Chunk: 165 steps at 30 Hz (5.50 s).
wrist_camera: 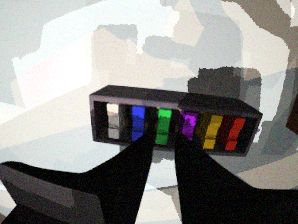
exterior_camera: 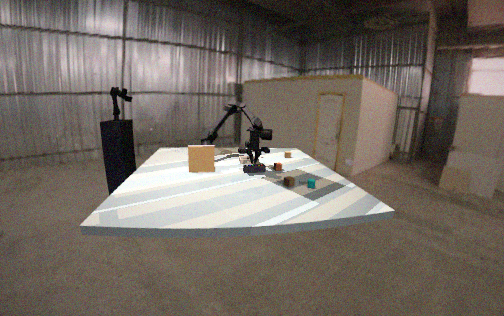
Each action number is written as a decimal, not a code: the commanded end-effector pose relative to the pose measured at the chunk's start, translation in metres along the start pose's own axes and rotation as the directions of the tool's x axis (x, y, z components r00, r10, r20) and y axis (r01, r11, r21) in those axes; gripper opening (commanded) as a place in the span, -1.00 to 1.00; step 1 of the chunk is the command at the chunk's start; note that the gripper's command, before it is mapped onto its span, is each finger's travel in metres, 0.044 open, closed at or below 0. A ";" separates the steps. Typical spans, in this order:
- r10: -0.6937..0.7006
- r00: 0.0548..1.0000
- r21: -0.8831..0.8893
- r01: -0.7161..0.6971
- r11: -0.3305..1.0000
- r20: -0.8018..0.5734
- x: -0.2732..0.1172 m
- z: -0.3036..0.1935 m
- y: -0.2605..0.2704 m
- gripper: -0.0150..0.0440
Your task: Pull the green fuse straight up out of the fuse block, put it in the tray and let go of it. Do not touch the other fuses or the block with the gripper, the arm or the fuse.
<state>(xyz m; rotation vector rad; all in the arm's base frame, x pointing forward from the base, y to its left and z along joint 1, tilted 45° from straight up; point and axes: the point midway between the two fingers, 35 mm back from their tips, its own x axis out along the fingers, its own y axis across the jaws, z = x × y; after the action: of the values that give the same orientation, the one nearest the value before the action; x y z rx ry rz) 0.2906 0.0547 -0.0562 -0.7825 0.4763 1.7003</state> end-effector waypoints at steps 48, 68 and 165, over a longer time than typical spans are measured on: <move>0.003 1.000 0.001 -0.003 1.000 0.002 0.015 0.001 0.002 -0.49; 0.002 1.000 0.003 -0.002 1.000 0.002 0.005 0.001 0.001 -0.49; -0.002 1.000 0.011 0.003 1.000 -0.014 -0.047 0.150 -0.039 -0.49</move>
<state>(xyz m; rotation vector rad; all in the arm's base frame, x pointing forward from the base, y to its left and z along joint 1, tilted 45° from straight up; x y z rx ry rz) 0.3004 0.1160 0.0649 -0.7936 0.5012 1.6930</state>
